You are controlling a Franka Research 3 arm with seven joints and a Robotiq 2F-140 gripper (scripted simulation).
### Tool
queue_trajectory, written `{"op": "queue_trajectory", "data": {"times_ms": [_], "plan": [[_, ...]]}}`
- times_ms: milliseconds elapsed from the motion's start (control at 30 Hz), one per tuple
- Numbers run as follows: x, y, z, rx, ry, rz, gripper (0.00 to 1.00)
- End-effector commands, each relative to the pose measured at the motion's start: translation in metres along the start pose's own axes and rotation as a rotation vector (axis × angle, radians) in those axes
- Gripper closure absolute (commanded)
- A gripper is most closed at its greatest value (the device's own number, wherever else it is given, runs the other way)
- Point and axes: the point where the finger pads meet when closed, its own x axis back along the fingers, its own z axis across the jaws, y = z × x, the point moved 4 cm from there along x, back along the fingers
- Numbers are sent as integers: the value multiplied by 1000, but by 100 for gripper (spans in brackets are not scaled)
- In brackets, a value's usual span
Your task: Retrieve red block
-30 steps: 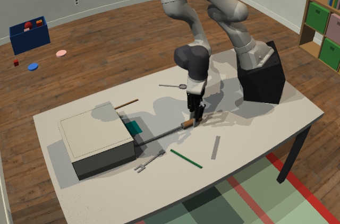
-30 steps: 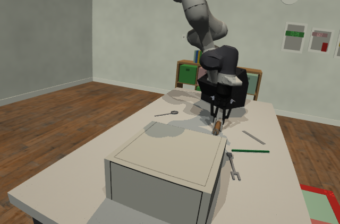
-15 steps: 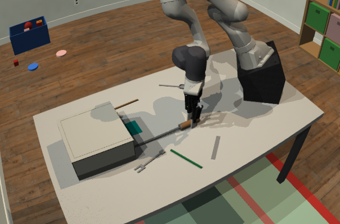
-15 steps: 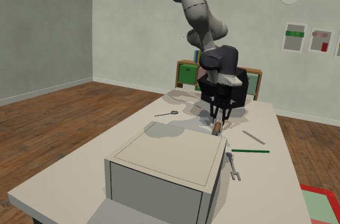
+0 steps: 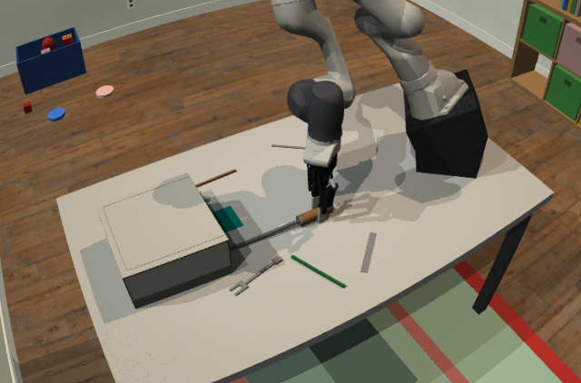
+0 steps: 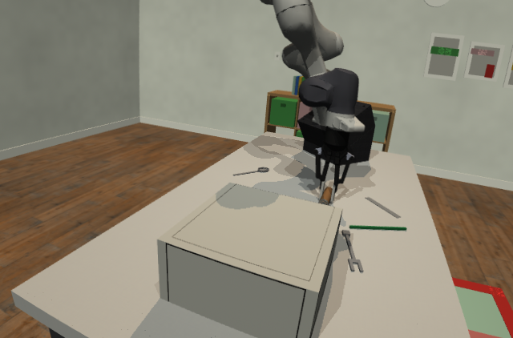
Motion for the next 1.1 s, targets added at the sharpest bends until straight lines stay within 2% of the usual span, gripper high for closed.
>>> {"op": "queue_trajectory", "data": {"times_ms": [0, 167, 1067], "plan": [[0, -10, 0, 36, -1, -8, 100], [0, -18, 0, 37, -1, -8, 100], [-1, -95, -2, 38, -1, -8, 100]]}}
